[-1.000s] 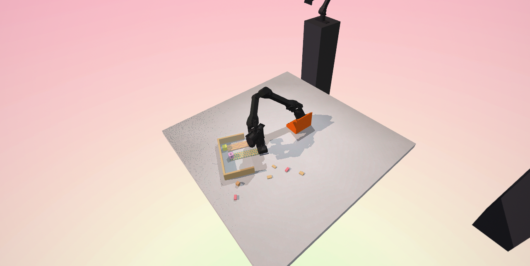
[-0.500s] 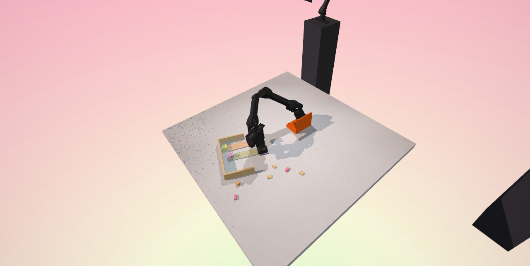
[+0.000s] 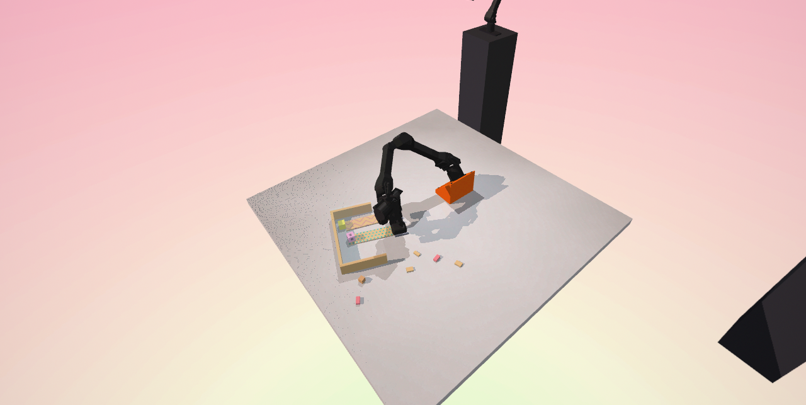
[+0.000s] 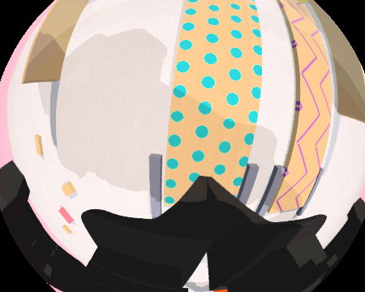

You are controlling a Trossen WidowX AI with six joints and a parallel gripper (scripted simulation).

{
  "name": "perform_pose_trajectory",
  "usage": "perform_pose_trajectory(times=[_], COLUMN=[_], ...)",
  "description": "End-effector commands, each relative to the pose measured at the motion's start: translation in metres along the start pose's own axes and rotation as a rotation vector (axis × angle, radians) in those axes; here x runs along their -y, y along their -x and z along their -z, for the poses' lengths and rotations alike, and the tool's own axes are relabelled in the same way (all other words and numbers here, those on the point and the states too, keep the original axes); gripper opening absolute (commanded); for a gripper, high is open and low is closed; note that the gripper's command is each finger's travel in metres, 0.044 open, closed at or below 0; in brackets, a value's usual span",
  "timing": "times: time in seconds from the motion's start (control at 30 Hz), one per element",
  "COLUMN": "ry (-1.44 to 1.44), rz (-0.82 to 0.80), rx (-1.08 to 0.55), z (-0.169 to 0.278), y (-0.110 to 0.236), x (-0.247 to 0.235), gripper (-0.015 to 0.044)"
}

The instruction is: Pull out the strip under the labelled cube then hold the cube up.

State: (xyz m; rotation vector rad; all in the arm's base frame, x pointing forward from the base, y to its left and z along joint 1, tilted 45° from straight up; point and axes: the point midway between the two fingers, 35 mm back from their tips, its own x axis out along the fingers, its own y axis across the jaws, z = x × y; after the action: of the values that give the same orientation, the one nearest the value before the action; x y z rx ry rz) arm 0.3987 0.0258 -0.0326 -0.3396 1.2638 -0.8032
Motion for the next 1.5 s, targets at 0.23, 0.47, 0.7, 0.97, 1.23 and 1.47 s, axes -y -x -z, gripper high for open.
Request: perform_pose_trajectory(times=[0.23, 0.47, 0.7, 0.97, 1.23, 1.47], ry=[0.002, 0.002, 0.003, 0.003, 0.004, 0.004], rz=[0.007, 0.007, 0.007, 0.007, 0.007, 0.007], rx=[-0.003, -0.004, -0.004, -0.005, -0.005, -0.006], z=[-0.002, 0.007, 0.018, 0.030, 0.042, 0.053], y=[-0.005, -0.005, -0.006, -0.006, -0.006, -0.007], x=[0.000, 0.000, -0.001, 0.000, 0.000, 0.000], gripper=[0.0000, 0.0000, 0.0000, 0.0000, 0.0000, 0.0000])
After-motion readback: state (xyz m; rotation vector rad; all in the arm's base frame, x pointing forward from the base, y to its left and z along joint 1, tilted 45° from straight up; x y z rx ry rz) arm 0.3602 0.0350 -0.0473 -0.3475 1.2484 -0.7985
